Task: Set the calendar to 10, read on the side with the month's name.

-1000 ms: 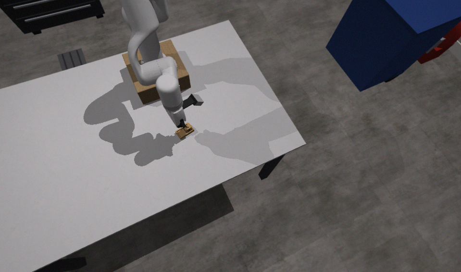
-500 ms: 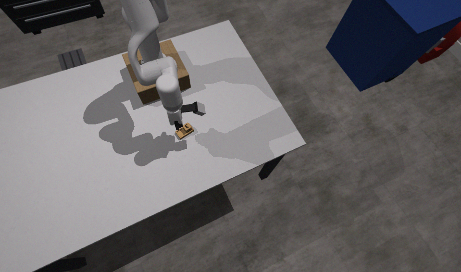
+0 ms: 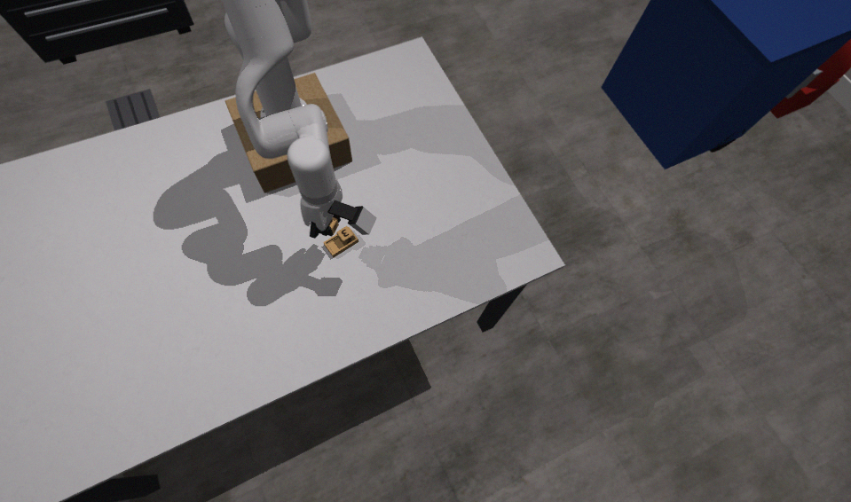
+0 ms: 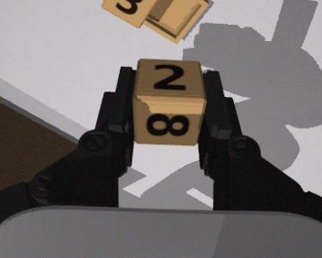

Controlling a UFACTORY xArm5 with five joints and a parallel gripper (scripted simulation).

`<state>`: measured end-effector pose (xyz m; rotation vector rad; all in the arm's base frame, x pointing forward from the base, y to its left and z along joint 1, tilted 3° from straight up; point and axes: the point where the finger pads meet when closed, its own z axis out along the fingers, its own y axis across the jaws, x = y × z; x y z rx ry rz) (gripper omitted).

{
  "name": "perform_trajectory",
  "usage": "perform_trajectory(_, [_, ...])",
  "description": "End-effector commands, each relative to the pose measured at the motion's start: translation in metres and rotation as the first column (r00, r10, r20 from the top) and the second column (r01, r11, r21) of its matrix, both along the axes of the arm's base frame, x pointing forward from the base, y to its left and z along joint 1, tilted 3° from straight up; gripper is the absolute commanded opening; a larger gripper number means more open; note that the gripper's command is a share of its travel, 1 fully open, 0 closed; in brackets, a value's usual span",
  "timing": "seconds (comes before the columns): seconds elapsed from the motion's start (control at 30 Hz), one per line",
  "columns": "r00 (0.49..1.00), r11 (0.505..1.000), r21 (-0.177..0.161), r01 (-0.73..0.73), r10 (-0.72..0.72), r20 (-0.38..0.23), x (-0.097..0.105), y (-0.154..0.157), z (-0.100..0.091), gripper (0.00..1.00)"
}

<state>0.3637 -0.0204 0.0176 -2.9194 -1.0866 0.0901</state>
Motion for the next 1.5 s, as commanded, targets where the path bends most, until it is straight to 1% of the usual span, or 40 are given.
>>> perform_trajectory(0.0, [0.993, 0.993, -0.007, 0.117, -0.117, 0.003, 0.0014, -0.0001, 0.0010, 0.29])
perform_trajectory(0.03, [0.993, 0.993, -0.007, 0.117, -0.117, 0.003, 0.0014, -0.0001, 0.0010, 0.29])
perform_trajectory(0.1, [0.966, 0.966, -0.016, 0.257, -0.257, 0.004, 0.0014, -0.0001, 0.0010, 0.29])
perform_trajectory(0.17, [0.961, 0.961, -0.017, 0.277, -0.277, 0.005, 0.0014, -0.0001, 0.0010, 0.29])
perform_trajectory(0.2, [0.943, 0.942, -0.020, 0.334, -0.334, 0.006, 0.0014, -0.0001, 0.0010, 0.29])
perform_trajectory(0.23, [0.935, 0.934, -0.022, 0.356, -0.356, 0.006, 0.0014, -0.0001, 0.0011, 0.29])
perform_trajectory(0.3, [0.902, 0.901, -0.026, 0.433, -0.433, 0.008, 0.0014, -0.0001, 0.0011, 0.29])
perform_trajectory(0.43, [0.818, 0.817, -0.035, 0.575, -0.575, 0.012, 0.0014, -0.0002, 0.0011, 0.29])
perform_trajectory(0.47, [0.817, 0.816, -0.035, 0.577, -0.577, 0.012, 0.0014, -0.0002, 0.0011, 0.29])
perform_trajectory(0.5, [0.771, 0.770, -0.039, 0.637, -0.637, 0.015, 0.0015, -0.0002, 0.0012, 0.29])
perform_trajectory(0.6, [0.766, 0.765, -0.039, 0.643, -0.643, 0.015, 0.0015, -0.0002, 0.0012, 0.29])
perform_trajectory(0.63, [0.709, 0.708, -0.043, 0.705, -0.704, 0.018, 0.0015, -0.0002, 0.0012, 0.29])
perform_trajectory(0.67, [0.664, 0.662, -0.046, 0.748, -0.748, 0.021, 0.0015, -0.0003, 0.0012, 0.29])
perform_trajectory(0.7, [0.651, 0.650, -0.047, 0.759, -0.759, 0.022, 0.0015, -0.0003, 0.0012, 0.29])
perform_trajectory(0.73, [0.649, 0.648, -0.047, 0.760, -0.760, 0.022, 0.0015, -0.0003, 0.0012, 0.29])
perform_trajectory(0.77, [0.603, 0.601, -0.049, 0.798, -0.798, 0.024, 0.0015, -0.0003, 0.0012, 0.29])
perform_trajectory(0.8, [0.585, 0.584, -0.050, 0.810, -0.810, 0.025, 0.0015, -0.0003, 0.0012, 0.29])
perform_trajectory(0.83, [0.540, 0.538, -0.052, 0.841, -0.841, 0.028, 0.0015, -0.0003, 0.0013, 0.29])
perform_trajectory(0.87, [0.519, 0.517, -0.053, 0.854, -0.854, 0.029, 0.0015, -0.0003, 0.0013, 0.29])
perform_trajectory(0.9, [0.474, 0.472, -0.055, 0.880, -0.880, 0.032, 0.0015, -0.0003, 0.0013, 0.29])
perform_trajectory(0.93, [0.450, 0.448, -0.055, 0.892, -0.892, 0.033, 0.0015, -0.0003, 0.0013, 0.29])
perform_trajectory(0.97, [0.404, 0.402, -0.057, 0.914, -0.914, 0.036, 0.0015, -0.0003, 0.0013, 0.29])
perform_trajectory(1.0, [0.381, 0.379, -0.058, 0.924, -0.924, 0.037, 0.0015, -0.0003, 0.0013, 0.29])
perform_trajectory(1.03, [0.332, 0.330, -0.059, 0.942, -0.942, 0.040, 0.0015, -0.0004, 0.0013, 0.29])
perform_trajectory(1.07, [0.311, 0.309, -0.059, 0.949, -0.949, 0.041, 0.0016, -0.0004, 0.0013, 0.29])
perform_trajectory(1.1, [0.258, 0.256, -0.060, 0.965, -0.965, 0.044, 0.0016, -0.0004, 0.0014, 0.29])
perform_trajectory(1.17, [0.258, 0.256, -0.060, 0.965, -0.965, 0.044, 0.0016, -0.0004, 0.0014, 0.29])
perform_trajectory(1.2, [0.242, 0.239, -0.061, 0.969, -0.969, 0.045, 0.0016, -0.0004, 0.0014, 0.29])
perform_trajectory(1.27, [0.108, 0.105, -0.063, 0.993, -0.993, 0.053, 0.0016, -0.0004, 0.0014, 0.29])
perform_trajectory(1.3, [0.079, 0.076, -0.063, 0.995, -0.995, 0.055, 0.0016, -0.0004, 0.0014, 0.29])
perform_trajectory(1.37, [0.005, 0.001, -0.063, 0.998, -0.998, 0.059, 0.0016, -0.0004, 0.0014, 0.29])
perform_trajectory(1.4, [-0.016, -0.020, -0.063, 0.998, -0.998, 0.061, 0.0016, -0.0004, 0.0014, 0.29])
perform_trajectory(1.43, [-0.074, -0.078, -0.063, 0.995, -0.995, 0.064, 0.0016, -0.0005, 0.0015, 0.29])
perform_trajectory(1.47, [-0.113, -0.118, -0.063, 0.991, -0.991, 0.066, 0.0016, -0.0005, 0.0015, 0.29])
